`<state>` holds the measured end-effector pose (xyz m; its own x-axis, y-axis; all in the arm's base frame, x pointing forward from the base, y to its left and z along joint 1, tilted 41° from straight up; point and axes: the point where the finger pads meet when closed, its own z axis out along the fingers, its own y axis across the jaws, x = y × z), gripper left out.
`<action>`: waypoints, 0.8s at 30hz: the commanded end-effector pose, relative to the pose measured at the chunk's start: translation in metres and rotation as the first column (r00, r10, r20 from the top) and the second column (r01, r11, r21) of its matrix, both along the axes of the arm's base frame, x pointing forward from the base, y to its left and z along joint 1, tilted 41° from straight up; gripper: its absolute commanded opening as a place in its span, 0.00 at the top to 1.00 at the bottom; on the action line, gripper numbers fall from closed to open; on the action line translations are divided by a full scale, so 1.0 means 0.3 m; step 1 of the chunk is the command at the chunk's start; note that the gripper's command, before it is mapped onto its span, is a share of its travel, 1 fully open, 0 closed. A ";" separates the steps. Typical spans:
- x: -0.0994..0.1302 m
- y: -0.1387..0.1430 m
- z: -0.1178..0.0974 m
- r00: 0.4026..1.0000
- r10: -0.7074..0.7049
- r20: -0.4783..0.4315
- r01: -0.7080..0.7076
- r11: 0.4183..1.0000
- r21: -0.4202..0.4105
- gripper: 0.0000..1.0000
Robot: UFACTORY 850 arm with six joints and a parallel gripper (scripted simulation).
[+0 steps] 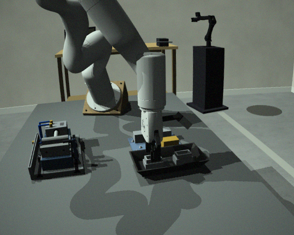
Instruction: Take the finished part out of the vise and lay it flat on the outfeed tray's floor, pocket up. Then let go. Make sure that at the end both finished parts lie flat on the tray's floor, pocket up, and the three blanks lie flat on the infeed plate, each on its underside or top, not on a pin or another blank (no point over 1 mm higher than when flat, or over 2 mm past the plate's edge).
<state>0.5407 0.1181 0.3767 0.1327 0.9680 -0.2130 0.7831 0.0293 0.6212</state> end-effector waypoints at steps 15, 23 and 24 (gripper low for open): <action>-0.157 0.066 0.199 1.000 0.000 0.001 0.000 1.000 0.001 0.31; -0.226 0.094 0.283 1.000 0.000 0.001 0.000 1.000 0.001 0.31; -0.234 0.097 0.294 1.000 0.000 0.001 0.000 1.000 0.001 0.31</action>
<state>0.4777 0.1439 0.4548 0.1324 0.9681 -0.2128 0.7831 0.0295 0.6212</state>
